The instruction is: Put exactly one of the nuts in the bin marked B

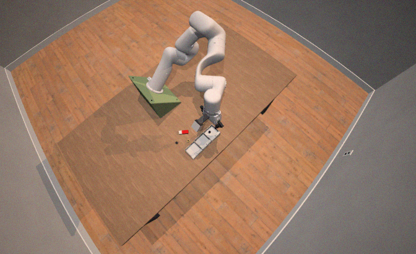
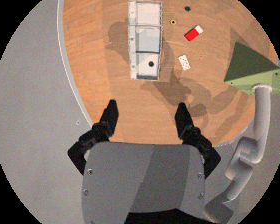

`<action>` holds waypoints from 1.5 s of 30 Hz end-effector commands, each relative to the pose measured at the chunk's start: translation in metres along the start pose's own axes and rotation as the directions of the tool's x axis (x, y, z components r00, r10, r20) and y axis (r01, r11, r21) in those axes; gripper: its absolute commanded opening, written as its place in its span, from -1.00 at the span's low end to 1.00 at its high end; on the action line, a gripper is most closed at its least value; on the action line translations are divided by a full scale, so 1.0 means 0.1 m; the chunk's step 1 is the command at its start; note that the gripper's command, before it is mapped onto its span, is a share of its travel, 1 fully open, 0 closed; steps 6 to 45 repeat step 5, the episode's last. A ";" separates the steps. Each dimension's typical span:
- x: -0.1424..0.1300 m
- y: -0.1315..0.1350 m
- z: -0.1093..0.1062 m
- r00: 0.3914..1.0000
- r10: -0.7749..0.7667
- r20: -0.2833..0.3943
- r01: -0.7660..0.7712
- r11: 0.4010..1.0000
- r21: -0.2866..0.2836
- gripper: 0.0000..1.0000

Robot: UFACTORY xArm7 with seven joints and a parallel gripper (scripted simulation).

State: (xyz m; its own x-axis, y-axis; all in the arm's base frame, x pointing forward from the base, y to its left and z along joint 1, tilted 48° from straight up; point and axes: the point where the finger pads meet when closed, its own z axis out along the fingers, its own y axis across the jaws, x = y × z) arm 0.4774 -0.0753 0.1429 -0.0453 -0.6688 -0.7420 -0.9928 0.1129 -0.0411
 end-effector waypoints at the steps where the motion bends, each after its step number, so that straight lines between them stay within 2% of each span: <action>1: 0.01 -0.01 -0.02 1.000 0.000 -0.002 0.000 1.000 0.005 1.00; 45: 0.01 -0.01 -0.02 1.000 0.000 -0.002 0.000 1.000 0.005 1.00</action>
